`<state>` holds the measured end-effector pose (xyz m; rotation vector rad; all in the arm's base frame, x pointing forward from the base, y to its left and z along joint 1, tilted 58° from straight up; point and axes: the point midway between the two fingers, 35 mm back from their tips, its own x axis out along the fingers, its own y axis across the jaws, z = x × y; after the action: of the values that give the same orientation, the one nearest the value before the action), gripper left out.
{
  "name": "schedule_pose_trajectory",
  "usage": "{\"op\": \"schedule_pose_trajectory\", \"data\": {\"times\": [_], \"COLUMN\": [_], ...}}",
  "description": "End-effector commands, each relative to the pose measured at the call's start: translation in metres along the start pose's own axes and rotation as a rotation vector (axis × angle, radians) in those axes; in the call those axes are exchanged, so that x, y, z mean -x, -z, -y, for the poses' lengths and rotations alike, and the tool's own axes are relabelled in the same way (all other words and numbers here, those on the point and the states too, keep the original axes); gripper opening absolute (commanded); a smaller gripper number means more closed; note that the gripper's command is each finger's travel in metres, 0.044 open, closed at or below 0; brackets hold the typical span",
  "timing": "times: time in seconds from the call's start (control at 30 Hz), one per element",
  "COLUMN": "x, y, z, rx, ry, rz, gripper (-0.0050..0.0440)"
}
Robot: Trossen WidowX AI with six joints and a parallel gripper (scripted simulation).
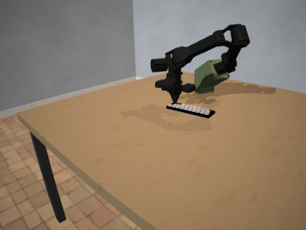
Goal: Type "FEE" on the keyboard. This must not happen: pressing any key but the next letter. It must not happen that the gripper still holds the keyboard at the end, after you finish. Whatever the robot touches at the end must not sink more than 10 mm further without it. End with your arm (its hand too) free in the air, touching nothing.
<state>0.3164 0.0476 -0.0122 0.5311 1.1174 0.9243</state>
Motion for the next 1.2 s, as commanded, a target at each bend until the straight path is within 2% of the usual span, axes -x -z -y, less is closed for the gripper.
{"op": "schedule_pose_trajectory", "data": {"times": [0.0,0.27,0.4,1.17], "x": [0.021,0.021,0.007,-0.012], "y": [-0.003,-0.003,-0.003,-0.003], "z": [0.001,0.001,0.001,0.001], "rx": [0.009,0.009,0.009,0.009], "ry": [0.008,0.008,0.009,0.009], "rz": [0.011,0.011,0.011,0.011], "gripper": [0.0000,0.0000,0.0000,0.0000]}}
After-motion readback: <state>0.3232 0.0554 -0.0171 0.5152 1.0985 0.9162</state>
